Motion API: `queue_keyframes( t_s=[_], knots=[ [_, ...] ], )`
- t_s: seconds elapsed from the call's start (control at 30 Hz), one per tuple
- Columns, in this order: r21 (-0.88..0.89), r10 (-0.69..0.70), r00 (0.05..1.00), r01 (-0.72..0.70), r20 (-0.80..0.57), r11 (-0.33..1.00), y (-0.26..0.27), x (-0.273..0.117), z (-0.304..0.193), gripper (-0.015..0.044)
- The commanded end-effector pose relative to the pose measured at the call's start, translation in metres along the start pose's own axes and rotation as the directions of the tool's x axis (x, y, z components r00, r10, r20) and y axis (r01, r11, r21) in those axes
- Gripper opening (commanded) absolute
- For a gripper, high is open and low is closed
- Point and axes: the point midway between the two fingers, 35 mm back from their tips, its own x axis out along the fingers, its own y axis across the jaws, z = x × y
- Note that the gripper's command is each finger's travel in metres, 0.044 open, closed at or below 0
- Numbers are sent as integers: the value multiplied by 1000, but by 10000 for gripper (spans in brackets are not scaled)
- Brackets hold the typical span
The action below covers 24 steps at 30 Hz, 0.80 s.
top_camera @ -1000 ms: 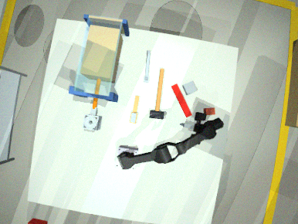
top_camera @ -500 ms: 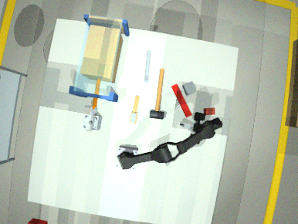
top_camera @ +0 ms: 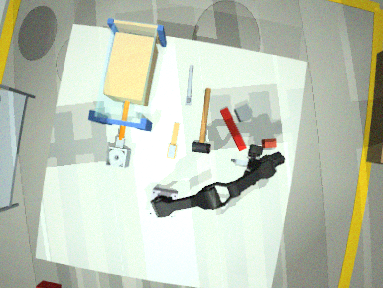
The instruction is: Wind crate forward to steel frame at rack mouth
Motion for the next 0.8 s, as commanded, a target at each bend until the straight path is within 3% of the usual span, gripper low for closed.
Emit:
queue_keyframes(
  t_s=[0.0,0.23,0.57,0.77],
  knots=[
    [0,1,1000,-1,1,1000,0,-1,0,256],
    [0,1,1000,-1,1,1000,0,-1,0,72],
    [0,1,1000,-1,1,1000,0,-1,0,0],
    [0,1,1000,-1,0,1000,-2,-10,-3,0]
  ],
)
